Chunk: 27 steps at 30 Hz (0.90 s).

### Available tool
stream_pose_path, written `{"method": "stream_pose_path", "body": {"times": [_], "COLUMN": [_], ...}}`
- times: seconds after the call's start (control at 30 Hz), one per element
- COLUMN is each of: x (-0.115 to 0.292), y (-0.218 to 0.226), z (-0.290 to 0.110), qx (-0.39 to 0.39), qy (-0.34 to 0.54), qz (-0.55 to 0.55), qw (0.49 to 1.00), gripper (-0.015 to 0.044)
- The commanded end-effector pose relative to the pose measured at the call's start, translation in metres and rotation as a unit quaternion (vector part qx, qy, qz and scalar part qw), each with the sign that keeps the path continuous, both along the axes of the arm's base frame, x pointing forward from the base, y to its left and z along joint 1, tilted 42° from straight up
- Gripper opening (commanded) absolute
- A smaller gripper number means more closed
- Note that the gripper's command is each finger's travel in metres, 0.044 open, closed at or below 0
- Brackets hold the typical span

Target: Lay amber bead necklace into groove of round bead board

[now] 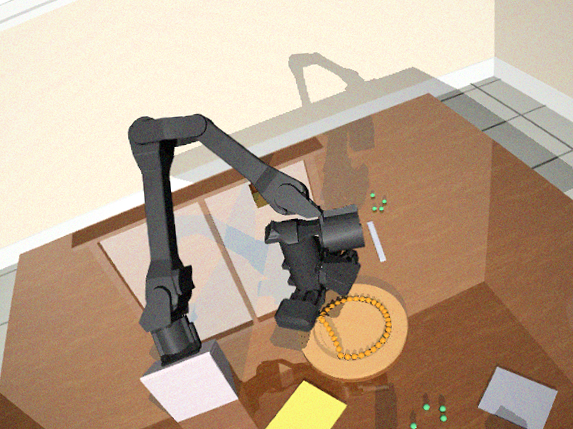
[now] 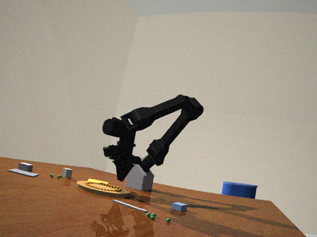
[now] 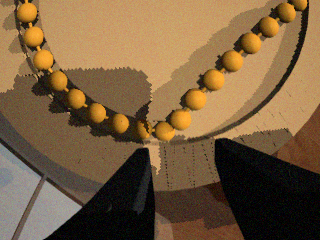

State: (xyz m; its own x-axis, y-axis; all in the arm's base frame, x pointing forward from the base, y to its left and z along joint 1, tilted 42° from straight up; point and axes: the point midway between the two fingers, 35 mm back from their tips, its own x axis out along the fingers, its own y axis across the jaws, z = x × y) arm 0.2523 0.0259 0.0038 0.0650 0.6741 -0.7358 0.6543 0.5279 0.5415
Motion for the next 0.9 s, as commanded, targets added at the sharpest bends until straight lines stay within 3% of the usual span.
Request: {"method": "stream_pose_path", "body": {"times": [0.0,0.87], "x": [-0.001,0.002], "y": [-0.009,-0.004], "z": [0.004,-0.001], "qx": [0.017,0.018], "qy": [0.244,0.238], "qz": [-0.265,-0.265], "qw": [0.933,0.934], "gripper": [0.0120,0.0120]}}
